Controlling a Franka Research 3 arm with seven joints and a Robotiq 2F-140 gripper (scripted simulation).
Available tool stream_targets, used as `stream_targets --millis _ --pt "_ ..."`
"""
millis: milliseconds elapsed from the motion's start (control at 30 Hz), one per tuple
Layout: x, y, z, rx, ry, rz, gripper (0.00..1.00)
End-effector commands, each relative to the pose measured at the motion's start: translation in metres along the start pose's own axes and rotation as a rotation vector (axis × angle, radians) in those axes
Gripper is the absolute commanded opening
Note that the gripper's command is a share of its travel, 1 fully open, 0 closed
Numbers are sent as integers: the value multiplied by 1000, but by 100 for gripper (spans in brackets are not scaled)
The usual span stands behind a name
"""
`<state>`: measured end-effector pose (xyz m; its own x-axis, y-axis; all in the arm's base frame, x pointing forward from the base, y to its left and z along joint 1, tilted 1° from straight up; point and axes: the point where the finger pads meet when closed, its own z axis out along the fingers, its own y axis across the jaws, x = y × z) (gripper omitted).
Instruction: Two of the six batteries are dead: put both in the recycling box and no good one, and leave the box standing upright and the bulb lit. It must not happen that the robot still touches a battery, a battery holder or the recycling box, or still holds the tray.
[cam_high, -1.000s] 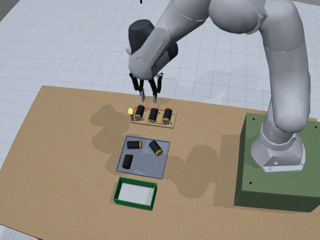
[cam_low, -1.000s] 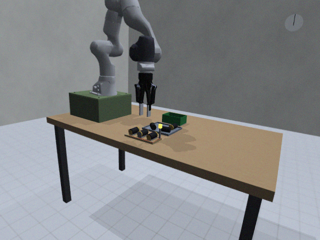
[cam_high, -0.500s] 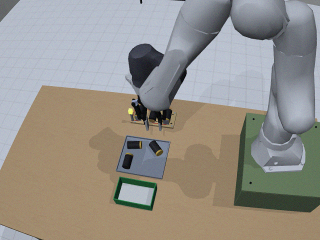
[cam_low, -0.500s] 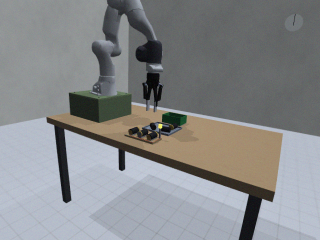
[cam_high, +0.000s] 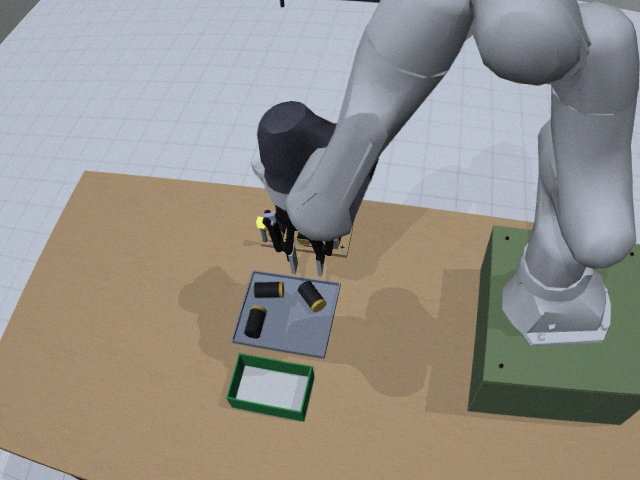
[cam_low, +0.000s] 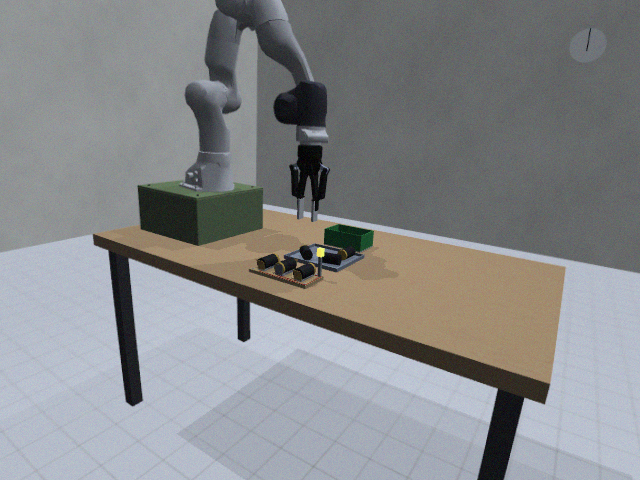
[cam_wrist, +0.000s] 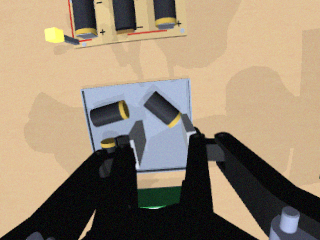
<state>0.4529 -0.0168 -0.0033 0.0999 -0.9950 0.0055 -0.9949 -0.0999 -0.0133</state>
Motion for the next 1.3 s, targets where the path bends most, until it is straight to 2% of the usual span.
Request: stream_targets --millis 0,133,200,300,400,800,867,1033,1100,1267 --pt "0 0 0 4 1 -117 29" --pt "0 0 0 4 1 -392 29" --pt "0 0 0 4 1 -392 29" --pt "0 0 0 4 2 -581 29" --pt "0 0 0 4 2 -686 29" --pt "0 0 2 4 2 -707 29" --pt "0 0 14 4 2 -707 29" --pt "0 -1 64 4 2 -707 29" --pt "0 -1 71 4 2 -707 29" --pt "0 -1 71 4 2 -707 29"
